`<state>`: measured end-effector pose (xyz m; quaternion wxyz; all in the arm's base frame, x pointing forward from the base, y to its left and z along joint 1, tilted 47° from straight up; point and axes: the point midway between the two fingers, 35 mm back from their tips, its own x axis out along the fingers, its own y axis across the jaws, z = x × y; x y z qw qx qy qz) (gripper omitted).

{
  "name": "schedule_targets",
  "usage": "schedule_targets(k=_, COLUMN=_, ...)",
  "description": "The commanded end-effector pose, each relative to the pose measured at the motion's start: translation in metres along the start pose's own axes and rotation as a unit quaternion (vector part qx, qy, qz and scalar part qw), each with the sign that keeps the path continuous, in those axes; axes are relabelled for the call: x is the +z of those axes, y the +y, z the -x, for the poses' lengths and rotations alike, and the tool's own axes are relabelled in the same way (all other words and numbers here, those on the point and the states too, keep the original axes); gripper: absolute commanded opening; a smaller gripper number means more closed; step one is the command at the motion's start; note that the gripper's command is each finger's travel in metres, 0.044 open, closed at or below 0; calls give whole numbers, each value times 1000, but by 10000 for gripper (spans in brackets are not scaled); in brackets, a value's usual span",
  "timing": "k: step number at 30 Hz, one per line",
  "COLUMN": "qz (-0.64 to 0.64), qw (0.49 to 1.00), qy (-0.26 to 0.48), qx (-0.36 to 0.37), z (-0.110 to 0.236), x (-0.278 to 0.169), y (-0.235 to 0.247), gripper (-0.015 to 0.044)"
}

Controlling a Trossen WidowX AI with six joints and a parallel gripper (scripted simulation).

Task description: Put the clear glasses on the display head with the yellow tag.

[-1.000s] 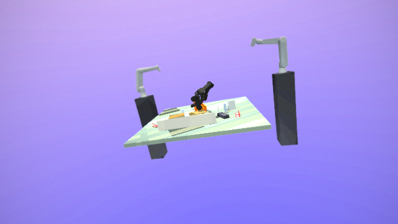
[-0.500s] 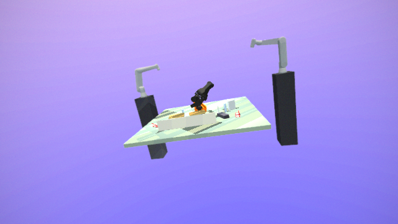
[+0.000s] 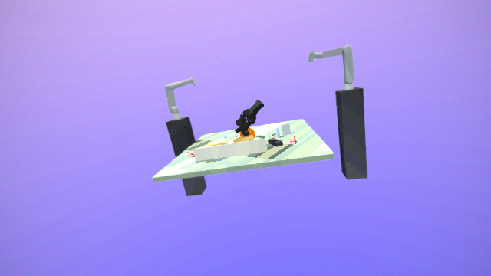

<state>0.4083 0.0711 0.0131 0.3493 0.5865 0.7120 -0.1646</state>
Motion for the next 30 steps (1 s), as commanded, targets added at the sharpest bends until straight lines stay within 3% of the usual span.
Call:
schedule_targets(k=1, qz=0, qw=1000, qy=0, qx=0, z=0, x=0, y=0, gripper=107)
schedule_targets(k=7, qz=0, qw=1000, qy=3, qx=-2, z=33, x=0, y=0, gripper=107)
schedule_targets(k=30, qz=-2, qw=1000, qy=3, qx=-3, z=52, x=0, y=-57, gripper=107)
